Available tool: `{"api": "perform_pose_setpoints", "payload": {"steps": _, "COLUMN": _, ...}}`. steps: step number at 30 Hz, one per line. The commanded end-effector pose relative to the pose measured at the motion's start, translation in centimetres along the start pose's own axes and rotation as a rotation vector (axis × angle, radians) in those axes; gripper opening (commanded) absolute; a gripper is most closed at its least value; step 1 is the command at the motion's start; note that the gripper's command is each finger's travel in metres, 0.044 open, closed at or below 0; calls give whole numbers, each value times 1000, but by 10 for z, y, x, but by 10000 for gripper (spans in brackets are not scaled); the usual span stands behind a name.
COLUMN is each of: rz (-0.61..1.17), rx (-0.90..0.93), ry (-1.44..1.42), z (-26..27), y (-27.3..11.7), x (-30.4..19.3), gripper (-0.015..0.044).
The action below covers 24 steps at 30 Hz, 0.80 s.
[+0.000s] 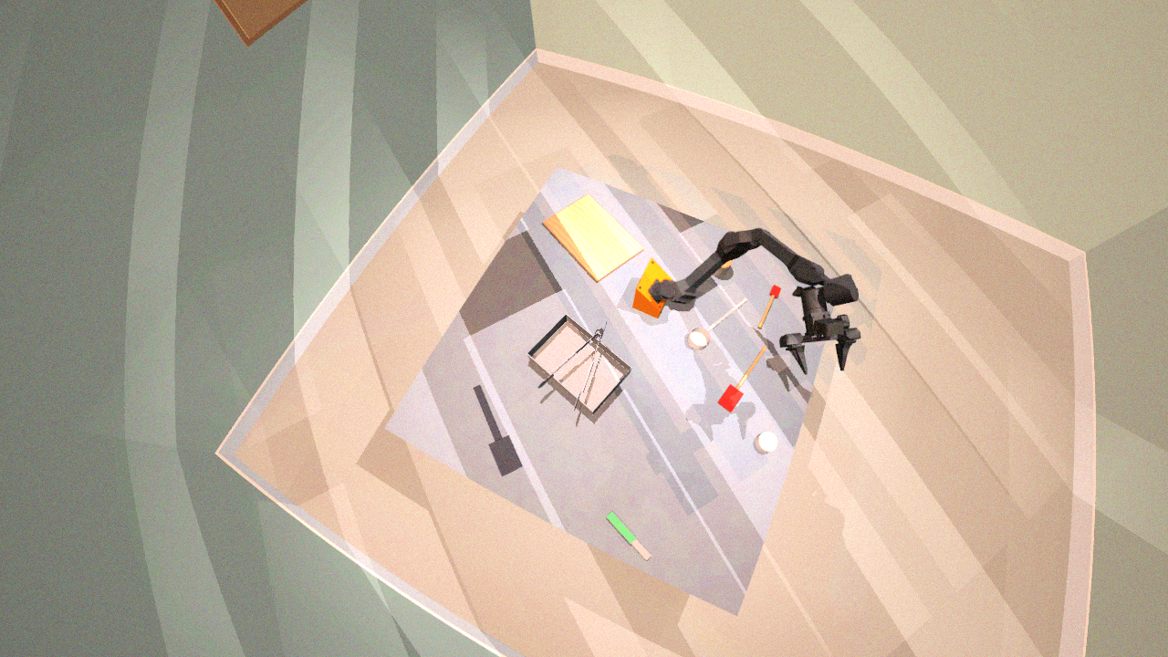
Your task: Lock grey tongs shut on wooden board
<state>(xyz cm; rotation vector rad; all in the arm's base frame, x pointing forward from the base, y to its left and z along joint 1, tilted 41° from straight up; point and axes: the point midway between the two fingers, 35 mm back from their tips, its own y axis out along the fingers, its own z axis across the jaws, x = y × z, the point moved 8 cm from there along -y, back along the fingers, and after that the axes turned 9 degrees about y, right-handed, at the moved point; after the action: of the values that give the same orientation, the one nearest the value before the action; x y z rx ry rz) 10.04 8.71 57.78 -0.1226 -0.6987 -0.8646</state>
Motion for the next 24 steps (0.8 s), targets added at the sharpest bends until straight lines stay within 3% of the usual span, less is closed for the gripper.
{"api": "perform_pose_setpoints", "payload": {"steps": 1, "rz": 0, "rx": -137, "ry": 69, "z": -32, "y": 37, "x": -3, "gripper": 440}}
{"api": "perform_pose_setpoints", "payload": {"steps": 14, "rz": 12, "rx": -547, "ry": 345, "z": -153, "y": 112, "x": -6, "gripper": 440}}
{"api": "perform_pose_setpoints", "payload": {"steps": 24, "rz": -44, "rx": -893, "ry": 733, "z": -278, "y": 133, "x": -2, "gripper": 440}}
